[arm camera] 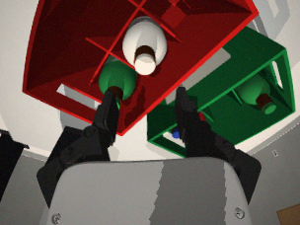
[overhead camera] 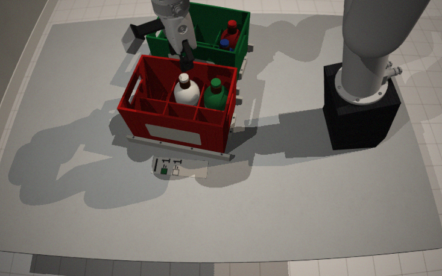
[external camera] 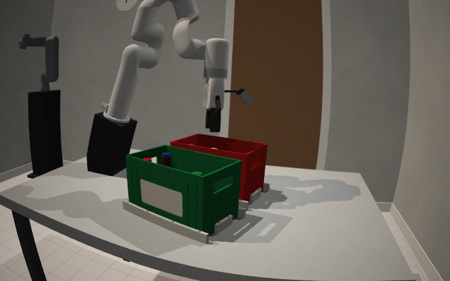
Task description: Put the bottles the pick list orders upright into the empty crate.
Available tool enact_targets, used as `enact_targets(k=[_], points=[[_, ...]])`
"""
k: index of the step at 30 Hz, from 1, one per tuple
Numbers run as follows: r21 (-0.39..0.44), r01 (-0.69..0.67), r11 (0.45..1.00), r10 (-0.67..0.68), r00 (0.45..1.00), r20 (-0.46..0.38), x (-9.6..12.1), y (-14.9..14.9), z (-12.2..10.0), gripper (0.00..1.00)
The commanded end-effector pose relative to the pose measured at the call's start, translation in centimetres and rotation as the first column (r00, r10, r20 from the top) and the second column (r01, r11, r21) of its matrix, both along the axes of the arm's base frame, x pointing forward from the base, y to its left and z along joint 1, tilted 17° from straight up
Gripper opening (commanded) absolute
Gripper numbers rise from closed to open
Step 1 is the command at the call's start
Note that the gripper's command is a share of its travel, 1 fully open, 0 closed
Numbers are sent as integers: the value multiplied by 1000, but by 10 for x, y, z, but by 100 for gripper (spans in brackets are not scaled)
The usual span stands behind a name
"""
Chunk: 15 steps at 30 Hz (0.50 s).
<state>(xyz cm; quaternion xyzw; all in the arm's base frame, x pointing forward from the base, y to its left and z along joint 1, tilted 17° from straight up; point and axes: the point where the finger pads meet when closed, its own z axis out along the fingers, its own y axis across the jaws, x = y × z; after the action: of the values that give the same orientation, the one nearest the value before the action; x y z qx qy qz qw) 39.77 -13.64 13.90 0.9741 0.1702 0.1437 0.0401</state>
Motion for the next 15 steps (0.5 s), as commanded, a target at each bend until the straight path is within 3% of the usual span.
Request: enact_targets(k=[1, 9, 15], points=[[-1, 0, 1000, 0, 1000, 3, 1, -1, 1, 65], [-1, 0, 1000, 0, 1000, 3, 1, -1, 1, 65], [-1, 0, 1000, 0, 1000, 4, 0, 20, 7, 65]])
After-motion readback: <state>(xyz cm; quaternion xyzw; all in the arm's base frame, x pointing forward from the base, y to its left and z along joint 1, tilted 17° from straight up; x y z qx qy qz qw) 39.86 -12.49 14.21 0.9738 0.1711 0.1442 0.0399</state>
